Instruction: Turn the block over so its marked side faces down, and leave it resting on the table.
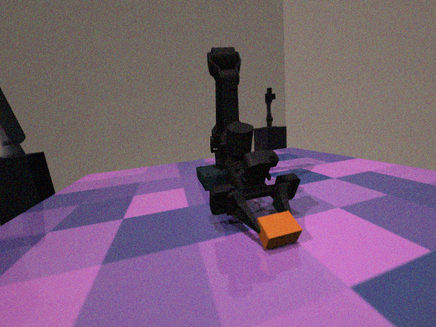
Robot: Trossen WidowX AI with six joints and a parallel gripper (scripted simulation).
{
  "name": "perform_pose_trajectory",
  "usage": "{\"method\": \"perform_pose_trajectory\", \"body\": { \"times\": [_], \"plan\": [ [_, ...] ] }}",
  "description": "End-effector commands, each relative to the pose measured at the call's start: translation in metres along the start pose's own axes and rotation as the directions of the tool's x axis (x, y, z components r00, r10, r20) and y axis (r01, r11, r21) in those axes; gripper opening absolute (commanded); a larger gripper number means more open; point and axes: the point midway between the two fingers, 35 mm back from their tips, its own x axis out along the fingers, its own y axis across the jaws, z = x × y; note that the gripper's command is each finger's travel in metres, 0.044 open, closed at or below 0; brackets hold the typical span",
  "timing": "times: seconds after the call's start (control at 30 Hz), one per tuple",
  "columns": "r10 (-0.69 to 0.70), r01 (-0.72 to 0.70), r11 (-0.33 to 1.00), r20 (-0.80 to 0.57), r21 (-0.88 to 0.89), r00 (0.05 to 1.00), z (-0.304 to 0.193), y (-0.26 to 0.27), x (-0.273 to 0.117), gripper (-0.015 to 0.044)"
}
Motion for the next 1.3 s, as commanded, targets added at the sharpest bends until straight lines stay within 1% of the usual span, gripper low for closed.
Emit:
{"method": "perform_pose_trajectory", "body": {
  "times": [0.0, 0.23, 1.27],
  "plan": [
    [0.005, -0.005, 1.000, 0.005, 0.004, 1.000, 0.0011, 0.0007, -0.0001, 0.0263],
    [0.005, -0.005, 1.000, 0.005, 0.004, 1.000, 0.0011, 0.0007, -0.0001, 0.0440],
    [0.005, -0.005, 1.000, 0.005, 0.004, 1.000, 0.0011, 0.0007, -0.0001, 0.0440]
  ]
}}
